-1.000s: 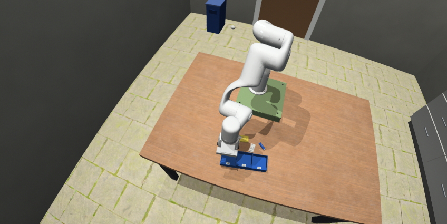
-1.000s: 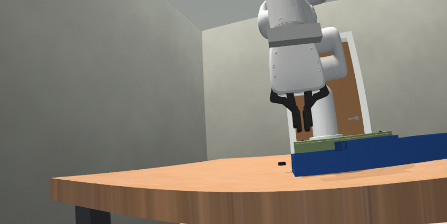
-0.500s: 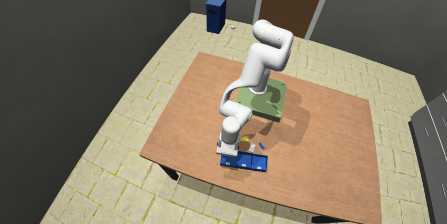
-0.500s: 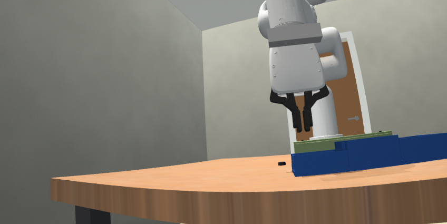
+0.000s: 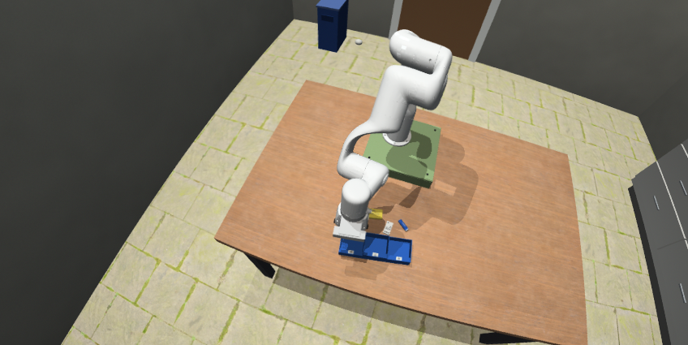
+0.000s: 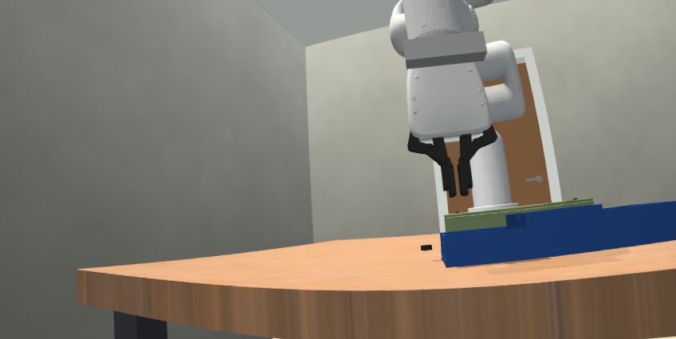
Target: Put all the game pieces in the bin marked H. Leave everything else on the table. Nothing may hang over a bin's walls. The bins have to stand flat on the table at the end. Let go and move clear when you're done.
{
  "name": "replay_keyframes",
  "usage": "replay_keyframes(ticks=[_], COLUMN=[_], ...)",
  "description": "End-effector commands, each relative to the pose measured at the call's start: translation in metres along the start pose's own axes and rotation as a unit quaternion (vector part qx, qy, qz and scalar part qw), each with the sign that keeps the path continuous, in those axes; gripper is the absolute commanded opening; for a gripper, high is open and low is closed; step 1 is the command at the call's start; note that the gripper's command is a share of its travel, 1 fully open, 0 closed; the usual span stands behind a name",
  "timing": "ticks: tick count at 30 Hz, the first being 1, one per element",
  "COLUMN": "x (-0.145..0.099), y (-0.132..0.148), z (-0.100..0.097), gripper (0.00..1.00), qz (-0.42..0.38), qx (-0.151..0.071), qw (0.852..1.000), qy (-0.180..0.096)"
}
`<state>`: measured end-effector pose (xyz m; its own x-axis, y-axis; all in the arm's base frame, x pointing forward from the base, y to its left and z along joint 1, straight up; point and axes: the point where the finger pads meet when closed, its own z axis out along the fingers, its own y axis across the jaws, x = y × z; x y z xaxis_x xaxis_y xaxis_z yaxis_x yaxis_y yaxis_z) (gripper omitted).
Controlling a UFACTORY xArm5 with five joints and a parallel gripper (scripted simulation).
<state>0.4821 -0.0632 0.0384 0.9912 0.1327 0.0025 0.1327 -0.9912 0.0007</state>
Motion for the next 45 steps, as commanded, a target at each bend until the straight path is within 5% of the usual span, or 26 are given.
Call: replay_keyframes(ticks=[1,15,45], x=[0.000,-0.007,-0.007], y=[-0.010,-0.069,-0.070], z=[-0.002,-0.002,-0.002], gripper=[0.09,0.09,0.09], qz=[0.000,0.000,0.000], qx=[-0.001,-0.001,-0.001], qw=[1.000,1.000,1.000], qy=[0.001,0.001,0.001])
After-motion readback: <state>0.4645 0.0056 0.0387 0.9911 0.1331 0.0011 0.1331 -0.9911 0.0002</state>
